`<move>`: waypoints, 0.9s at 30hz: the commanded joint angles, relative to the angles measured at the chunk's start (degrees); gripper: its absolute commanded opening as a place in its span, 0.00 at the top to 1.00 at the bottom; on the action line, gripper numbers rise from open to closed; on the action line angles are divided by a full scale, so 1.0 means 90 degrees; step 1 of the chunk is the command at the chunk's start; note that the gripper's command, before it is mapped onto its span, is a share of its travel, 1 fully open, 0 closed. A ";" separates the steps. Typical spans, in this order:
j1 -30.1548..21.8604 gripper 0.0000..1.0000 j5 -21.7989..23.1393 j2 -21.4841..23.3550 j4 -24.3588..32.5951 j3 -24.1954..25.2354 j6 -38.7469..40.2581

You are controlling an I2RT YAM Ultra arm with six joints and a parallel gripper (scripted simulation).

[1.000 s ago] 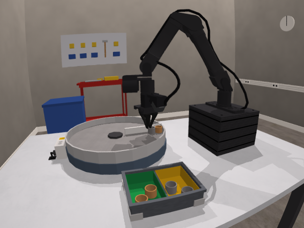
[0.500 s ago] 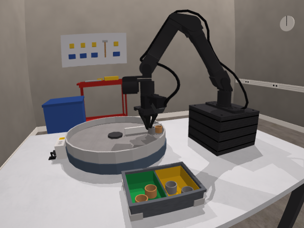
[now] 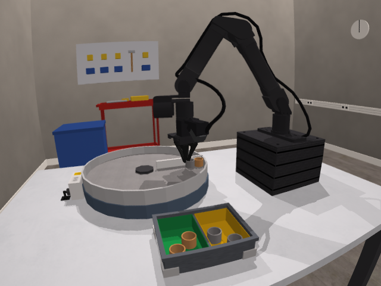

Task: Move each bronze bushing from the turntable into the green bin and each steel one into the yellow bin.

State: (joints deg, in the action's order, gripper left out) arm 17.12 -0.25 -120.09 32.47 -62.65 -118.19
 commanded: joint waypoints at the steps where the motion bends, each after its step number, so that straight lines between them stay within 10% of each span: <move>1: 0.0028 0.88 0.0077 0.0074 0.0050 -0.0148 -0.0011; 27: 0.0028 1.00 -0.0015 0.0074 0.0020 -0.0148 -0.0014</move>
State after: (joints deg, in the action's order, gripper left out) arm 17.10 0.10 -120.09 32.53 -62.65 -118.17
